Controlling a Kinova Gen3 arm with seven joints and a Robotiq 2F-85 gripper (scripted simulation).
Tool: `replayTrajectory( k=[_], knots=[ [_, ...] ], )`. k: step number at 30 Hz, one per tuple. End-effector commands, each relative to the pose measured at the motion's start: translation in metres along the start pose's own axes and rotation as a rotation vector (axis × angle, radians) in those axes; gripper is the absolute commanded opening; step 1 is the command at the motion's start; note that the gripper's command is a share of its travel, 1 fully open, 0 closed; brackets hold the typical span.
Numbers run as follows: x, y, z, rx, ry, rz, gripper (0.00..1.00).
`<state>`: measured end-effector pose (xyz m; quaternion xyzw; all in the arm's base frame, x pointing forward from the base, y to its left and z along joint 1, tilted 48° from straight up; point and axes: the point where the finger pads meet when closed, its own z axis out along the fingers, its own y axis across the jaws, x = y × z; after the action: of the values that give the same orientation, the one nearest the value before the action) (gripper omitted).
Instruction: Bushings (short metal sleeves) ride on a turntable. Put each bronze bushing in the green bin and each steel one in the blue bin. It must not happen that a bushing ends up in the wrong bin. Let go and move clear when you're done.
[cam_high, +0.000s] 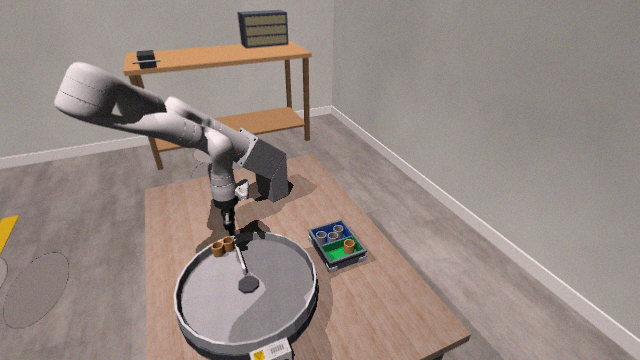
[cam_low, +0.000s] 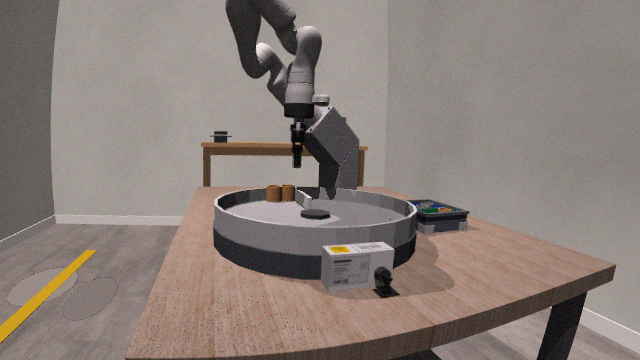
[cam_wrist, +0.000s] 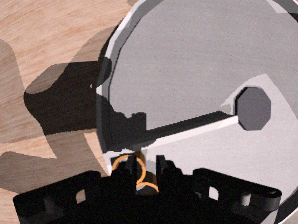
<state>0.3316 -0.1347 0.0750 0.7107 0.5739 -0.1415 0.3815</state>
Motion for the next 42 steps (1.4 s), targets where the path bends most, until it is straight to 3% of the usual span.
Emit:
replayTrajectory(
  k=[1,3,6,16,42],
  knots=[
    [-0.025,0.007,-0.002,-0.005,0.004,0.027,0.18],
    [-0.025,0.007,-0.002,-0.005,0.004,0.027,0.18],
    [-0.056,0.010,-0.001,-0.005,0.004,0.028,0.18],
    [-0.056,0.010,-0.001,-0.005,0.004,0.028,0.18],
    [-0.057,0.011,0.043,-0.005,0.003,0.027,0.18]
  ],
)
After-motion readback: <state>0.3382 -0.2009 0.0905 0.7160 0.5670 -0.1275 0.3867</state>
